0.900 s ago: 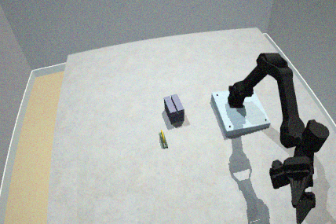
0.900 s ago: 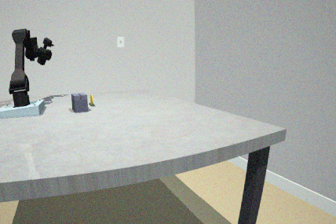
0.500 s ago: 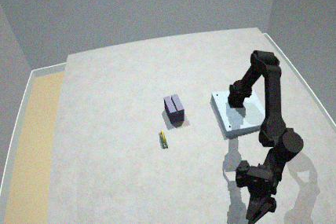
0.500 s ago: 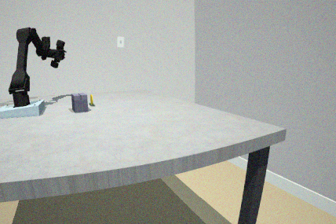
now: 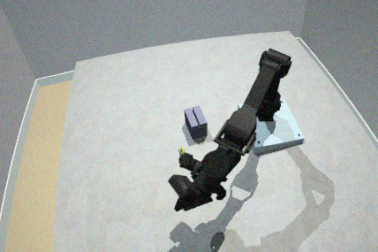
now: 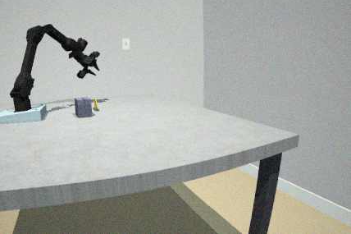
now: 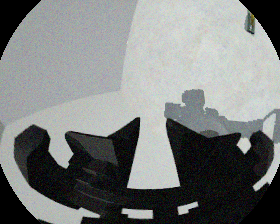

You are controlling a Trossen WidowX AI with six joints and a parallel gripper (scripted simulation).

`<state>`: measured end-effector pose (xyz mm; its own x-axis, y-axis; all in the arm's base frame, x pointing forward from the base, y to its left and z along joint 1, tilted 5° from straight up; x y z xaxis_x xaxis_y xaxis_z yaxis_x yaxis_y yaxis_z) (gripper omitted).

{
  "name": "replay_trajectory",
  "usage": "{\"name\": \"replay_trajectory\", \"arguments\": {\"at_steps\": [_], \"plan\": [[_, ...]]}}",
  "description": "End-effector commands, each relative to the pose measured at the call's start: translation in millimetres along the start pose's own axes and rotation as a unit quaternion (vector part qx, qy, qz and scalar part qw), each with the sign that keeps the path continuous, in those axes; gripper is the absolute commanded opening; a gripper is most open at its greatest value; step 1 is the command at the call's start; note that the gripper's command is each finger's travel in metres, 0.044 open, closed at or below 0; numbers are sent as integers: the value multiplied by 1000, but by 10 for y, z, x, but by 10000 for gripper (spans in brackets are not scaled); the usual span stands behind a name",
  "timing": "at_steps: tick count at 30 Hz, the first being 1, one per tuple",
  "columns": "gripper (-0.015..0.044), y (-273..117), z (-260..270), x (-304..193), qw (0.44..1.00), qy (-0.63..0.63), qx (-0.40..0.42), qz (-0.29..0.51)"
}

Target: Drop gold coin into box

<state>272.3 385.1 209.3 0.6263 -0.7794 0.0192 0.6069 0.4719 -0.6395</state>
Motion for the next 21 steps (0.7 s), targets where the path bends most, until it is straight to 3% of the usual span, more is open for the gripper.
{"name": "replay_trajectory", "arguments": {"at_steps": [1, 7, 15, 21], "plan": [[161, 56, -135, 505, 996, 1, -86, -24], [161, -47, -459, 1357, 970, 23, -238, -46], [161, -463, -880, 2174, 899, 121, -419, -28], [161, -501, -904, 2230, 891, 133, -433, -25]]}}
Point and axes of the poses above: the point midway between the two fingers, 35 mm back from their tips, its own y axis out along the fingers, its own z axis across the jaws, x = y × z, the point moved 7 cm from there along -y, back along the fingers, and after that the axes turned 10 degrees about -y, right-handed, at the moved point
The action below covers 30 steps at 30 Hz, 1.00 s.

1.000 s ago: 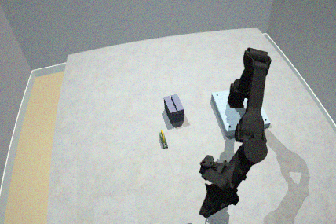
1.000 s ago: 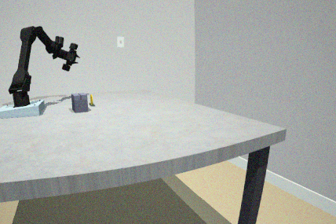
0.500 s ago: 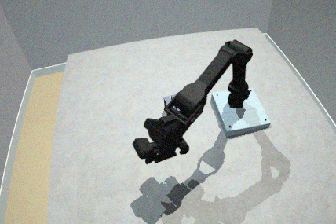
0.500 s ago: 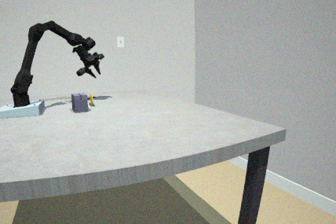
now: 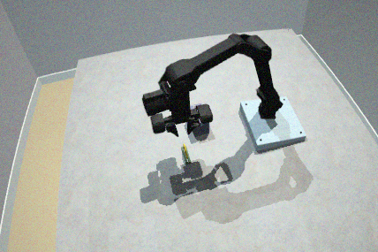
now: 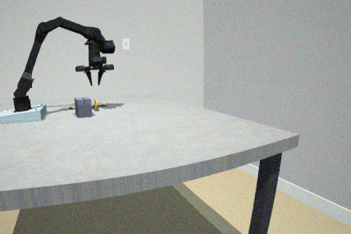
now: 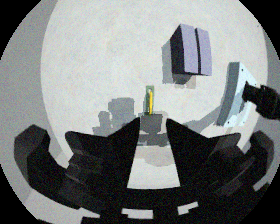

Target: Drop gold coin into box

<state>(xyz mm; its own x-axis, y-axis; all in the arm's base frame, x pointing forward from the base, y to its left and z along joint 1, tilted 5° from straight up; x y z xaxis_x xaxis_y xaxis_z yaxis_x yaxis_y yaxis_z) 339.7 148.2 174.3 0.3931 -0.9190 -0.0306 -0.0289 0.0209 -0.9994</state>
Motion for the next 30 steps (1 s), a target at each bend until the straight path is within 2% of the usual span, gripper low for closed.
{"name": "replay_trajectory", "arguments": {"at_steps": [1, 5, 30], "plan": [[161, 2, -12, -32, 1000, -5, -6, 7], [161, 313, -11, -38, 1000, -5, -6, 7], [161, 732, 9, -51, 1000, -5, -6, 7]]}}
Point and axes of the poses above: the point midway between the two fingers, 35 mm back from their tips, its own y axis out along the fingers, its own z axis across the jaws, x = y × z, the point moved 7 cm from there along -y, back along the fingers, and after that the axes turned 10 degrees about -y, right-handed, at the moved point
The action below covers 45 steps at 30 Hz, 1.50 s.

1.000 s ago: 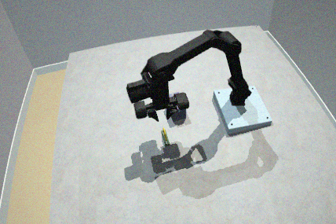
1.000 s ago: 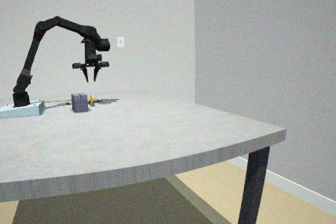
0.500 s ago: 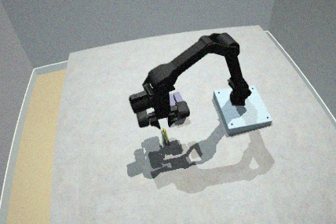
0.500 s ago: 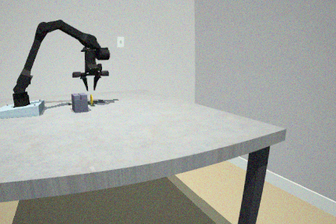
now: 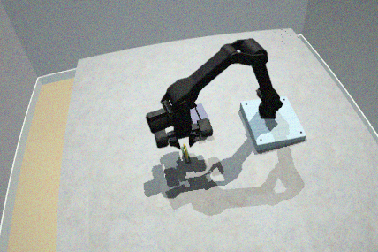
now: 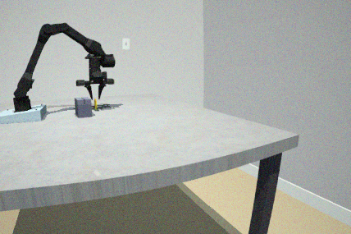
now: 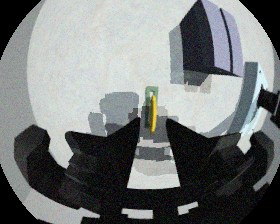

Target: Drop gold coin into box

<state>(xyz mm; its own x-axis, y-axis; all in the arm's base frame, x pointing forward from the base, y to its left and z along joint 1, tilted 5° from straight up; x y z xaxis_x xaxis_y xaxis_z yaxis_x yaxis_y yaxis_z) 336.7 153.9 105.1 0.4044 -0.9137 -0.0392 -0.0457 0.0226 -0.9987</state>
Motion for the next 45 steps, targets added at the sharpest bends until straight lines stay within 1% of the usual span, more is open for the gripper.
{"name": "replay_trajectory", "arguments": {"at_steps": [1, 25, 31, 40, 45], "plan": [[161, 55, 3, -7, 1000, 1, 1, 3], [161, 411, -11, -11, 1000, 1, 1, 3], [3, 411, -11, -11, 1000, 1, 1, 3], [0, 407, -10, -10, 1000, 1, 1, 3], [0, 298, 6, -10, 1000, 1, 1, 3]]}}
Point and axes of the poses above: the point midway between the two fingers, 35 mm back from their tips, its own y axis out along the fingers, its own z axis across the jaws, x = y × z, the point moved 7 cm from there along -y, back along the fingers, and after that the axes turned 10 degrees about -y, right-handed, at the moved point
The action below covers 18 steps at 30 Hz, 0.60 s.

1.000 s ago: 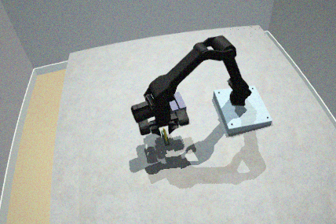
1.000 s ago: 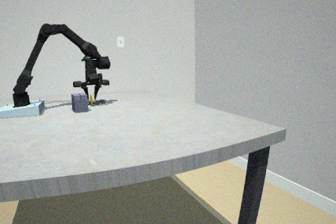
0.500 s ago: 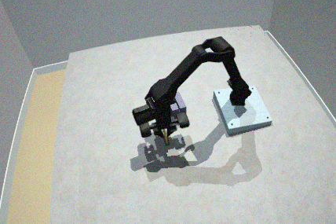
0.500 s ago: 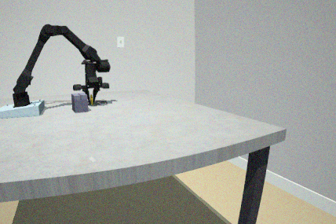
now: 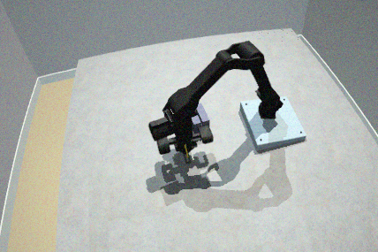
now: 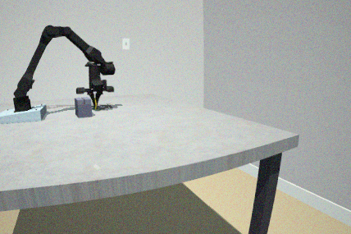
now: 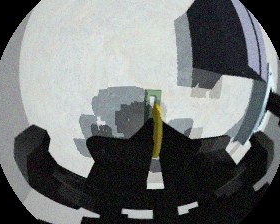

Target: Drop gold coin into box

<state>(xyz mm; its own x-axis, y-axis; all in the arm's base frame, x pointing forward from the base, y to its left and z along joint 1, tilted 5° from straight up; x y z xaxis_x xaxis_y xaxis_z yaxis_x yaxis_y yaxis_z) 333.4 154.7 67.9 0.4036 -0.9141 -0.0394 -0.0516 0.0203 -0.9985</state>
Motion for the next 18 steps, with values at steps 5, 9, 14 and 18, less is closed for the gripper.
{"name": "replay_trajectory", "arguments": {"at_steps": [5, 9, 14, 18], "plan": [[0, -202, 32, -4, 1000, 1, 4, 3], [0, -304, 38, -3, 1000, 1, 4, 3], [0, -433, 40, -3, 1000, 1, 4, 3], [0, -538, 38, -1, 1000, 0, 5, 3]]}}
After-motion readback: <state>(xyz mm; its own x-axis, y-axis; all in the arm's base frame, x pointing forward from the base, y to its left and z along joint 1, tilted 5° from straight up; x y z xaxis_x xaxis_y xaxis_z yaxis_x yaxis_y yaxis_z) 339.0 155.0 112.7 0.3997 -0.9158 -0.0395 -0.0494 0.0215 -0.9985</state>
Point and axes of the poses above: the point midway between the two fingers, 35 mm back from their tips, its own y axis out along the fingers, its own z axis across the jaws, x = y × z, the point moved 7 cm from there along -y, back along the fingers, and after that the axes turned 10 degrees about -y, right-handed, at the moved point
